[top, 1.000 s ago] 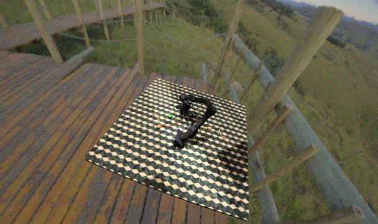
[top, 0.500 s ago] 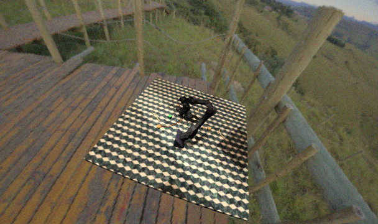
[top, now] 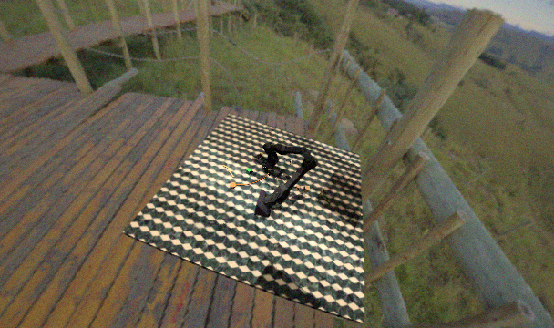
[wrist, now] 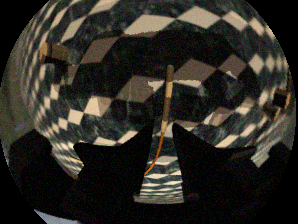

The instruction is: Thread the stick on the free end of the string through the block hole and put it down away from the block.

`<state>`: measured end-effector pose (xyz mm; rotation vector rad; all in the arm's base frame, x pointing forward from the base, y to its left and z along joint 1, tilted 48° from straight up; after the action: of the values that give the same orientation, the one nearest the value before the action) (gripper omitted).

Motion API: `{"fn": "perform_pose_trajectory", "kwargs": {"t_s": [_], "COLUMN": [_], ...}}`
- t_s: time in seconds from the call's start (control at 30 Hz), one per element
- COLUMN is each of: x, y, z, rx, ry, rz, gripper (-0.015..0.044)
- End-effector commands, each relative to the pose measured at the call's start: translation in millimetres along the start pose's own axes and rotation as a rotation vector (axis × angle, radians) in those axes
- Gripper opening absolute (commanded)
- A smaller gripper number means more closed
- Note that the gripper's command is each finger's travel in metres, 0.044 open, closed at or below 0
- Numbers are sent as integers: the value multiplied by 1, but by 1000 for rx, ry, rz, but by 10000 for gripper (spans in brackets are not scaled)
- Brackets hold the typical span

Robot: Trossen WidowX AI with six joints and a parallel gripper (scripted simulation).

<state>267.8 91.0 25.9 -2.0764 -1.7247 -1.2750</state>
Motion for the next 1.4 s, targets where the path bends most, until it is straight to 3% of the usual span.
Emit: {"fn": "perform_pose_trajectory", "kwargs": {"t_s": [0.0, 0.17, 1.37], "x": [-2, 0, 35], "y": [0, 0, 1], "z": [-1, 0, 2], "rx": [4, 0, 1], "ry": [-4, 0, 3], "rz": [-2, 0, 2], "gripper": [122, 0, 0]}}
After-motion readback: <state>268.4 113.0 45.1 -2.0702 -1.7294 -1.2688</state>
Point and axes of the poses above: the point midway between the two fingers, 35 mm back from their tips, its own x axis back along the fingers, its own z axis across the jaws, y = z × x, the point moved 10 cm from there along x, back along the fingers, and after that the axes turned 4 degrees about -x, right-handed, at the moved point
